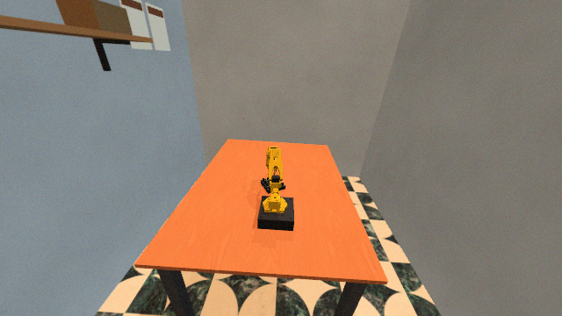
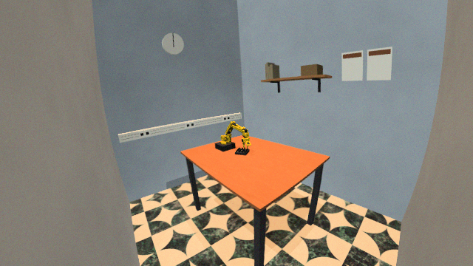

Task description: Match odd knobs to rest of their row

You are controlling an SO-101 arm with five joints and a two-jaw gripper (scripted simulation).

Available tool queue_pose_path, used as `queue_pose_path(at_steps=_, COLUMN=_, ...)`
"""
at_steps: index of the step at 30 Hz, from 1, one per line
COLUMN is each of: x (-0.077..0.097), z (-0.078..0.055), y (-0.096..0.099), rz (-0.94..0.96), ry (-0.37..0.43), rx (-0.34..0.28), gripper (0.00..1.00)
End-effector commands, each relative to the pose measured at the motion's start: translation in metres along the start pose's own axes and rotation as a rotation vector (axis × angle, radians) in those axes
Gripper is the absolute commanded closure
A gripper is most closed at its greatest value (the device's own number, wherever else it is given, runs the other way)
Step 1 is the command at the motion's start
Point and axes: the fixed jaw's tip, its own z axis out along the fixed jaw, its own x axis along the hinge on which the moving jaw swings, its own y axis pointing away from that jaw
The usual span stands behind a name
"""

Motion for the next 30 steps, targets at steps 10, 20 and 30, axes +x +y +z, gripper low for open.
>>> queue_pose_path(at_steps=10, x=-0.001, z=0.003, y=-0.003, rz=0.010, ry=0.009, rx=0.003, gripper=0.90)
queue_pose_path(at_steps=20, x=-0.001, z=0.012, y=-0.003, rz=0.010, ry=0.009, rx=0.003, gripper=0.90)
queue_pose_path(at_steps=30, x=0.000, z=0.023, y=-0.003, rz=0.010, ry=0.009, rx=0.003, gripper=0.90)
